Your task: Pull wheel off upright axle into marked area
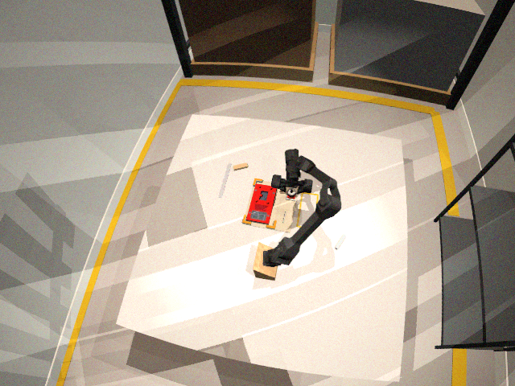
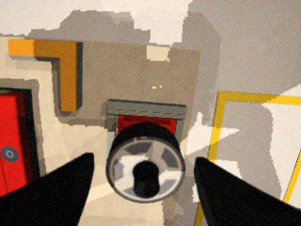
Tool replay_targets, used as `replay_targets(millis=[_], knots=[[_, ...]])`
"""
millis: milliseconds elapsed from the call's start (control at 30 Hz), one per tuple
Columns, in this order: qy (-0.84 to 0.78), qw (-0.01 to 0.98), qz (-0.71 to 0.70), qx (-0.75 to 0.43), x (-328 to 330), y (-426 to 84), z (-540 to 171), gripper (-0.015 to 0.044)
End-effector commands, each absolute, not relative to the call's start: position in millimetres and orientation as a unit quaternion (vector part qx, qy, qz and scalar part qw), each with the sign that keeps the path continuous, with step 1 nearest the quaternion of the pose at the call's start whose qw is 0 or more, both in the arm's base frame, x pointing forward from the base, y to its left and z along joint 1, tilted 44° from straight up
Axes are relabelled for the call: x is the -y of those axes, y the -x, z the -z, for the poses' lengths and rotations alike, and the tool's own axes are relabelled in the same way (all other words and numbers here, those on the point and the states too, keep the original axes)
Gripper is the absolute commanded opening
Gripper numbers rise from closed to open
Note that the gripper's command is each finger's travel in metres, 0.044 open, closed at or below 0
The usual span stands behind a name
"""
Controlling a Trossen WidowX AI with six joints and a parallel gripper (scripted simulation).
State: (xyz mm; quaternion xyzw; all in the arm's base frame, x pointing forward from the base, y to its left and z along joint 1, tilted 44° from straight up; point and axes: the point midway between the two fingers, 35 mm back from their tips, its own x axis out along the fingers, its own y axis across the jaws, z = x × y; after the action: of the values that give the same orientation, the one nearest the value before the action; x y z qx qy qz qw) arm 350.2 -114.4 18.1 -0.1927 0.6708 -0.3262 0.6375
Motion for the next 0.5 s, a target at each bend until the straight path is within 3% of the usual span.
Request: replay_targets(millis=[0, 267, 467], knots=[[0.192, 0.637, 0.327, -0.671, 114.4, -349.9, -18.4, 0.0195], [0.192, 0.637, 0.327, -0.671, 114.4, -349.9, -18.4, 0.0142], [0.192, 0.637, 0.327, -0.671, 113.7, -350.1, -19.2, 0.0000]])
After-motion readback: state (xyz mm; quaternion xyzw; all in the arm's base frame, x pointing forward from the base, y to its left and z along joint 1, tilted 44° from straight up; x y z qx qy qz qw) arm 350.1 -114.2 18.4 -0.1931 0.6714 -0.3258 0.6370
